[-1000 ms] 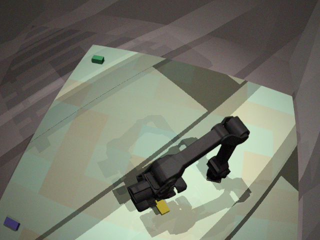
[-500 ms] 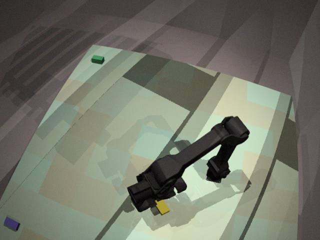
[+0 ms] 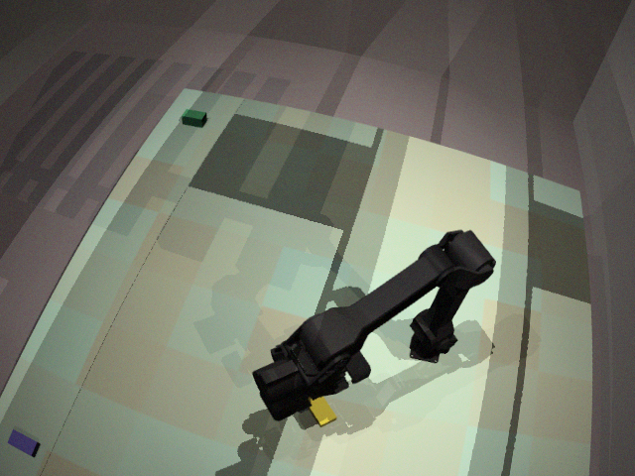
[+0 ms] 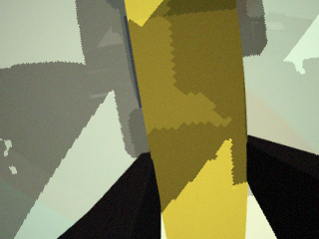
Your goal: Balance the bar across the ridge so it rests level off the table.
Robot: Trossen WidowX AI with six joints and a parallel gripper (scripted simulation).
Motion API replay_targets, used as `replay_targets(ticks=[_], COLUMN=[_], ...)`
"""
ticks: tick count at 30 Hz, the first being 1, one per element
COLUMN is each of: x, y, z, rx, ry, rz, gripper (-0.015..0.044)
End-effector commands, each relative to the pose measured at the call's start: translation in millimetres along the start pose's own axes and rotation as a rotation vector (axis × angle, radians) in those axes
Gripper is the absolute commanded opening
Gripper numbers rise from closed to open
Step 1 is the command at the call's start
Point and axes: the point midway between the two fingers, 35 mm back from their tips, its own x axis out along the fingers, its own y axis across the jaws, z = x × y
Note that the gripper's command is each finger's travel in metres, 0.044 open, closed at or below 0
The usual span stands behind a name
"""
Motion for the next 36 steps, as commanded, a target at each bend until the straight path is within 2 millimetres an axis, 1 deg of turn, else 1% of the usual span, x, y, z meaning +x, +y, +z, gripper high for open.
replay_targets(ticks=[1,36], x=[0.6,3.7], y=[0.5,0.0], z=[-0.4,-0.8], rx=[0.000,0.000], ry=[0.003,0.003], rz=[0.002,0.002], gripper=[0.0000,0.0000])
